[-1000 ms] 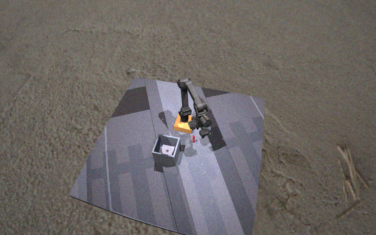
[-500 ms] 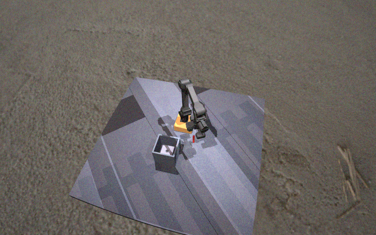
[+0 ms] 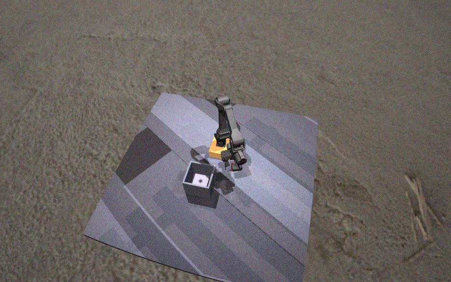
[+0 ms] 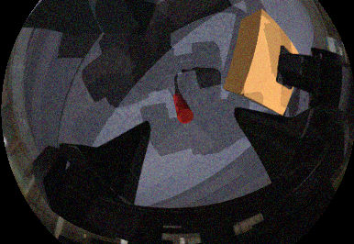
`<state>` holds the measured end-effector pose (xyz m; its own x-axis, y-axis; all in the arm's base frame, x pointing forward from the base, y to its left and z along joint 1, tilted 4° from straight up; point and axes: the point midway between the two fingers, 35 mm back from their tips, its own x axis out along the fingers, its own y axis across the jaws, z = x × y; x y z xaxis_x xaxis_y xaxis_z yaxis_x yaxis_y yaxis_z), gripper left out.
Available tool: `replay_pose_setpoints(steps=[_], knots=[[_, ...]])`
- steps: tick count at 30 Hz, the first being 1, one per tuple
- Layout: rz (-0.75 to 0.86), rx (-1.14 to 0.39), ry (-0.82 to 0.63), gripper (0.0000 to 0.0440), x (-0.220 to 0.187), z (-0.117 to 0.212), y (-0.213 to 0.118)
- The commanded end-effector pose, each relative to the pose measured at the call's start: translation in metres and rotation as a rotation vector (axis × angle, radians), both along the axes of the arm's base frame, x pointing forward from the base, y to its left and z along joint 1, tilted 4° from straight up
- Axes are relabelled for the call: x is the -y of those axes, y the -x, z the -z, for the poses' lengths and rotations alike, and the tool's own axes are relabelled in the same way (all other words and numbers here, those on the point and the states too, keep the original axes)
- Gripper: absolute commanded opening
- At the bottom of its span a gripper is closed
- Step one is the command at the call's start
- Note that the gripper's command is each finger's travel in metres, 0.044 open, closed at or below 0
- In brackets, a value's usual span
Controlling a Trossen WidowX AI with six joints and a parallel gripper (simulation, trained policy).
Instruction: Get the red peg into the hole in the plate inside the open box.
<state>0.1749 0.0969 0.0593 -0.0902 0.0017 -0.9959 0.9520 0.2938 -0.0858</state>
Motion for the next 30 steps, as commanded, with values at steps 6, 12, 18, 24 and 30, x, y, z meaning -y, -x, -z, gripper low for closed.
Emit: replay_pose_setpoints(steps=[6, 12, 18, 24, 30], knots=[[0.045, 0.009, 0.021, 0.0421, 0.006, 0.022, 0.000], [0.054, 0.019, 0.016, 0.0293, 0.005, 0.036, -0.004], [0.042, 0.027, 0.003, 0.0146, 0.002, 0.043, -0.011], [0.010, 0.040, -0.015, 0.0012, -0.003, 0.043, -0.019], [0.035, 0.100, -0.063, 0.0000, -0.007, 0.025, -0.032]])
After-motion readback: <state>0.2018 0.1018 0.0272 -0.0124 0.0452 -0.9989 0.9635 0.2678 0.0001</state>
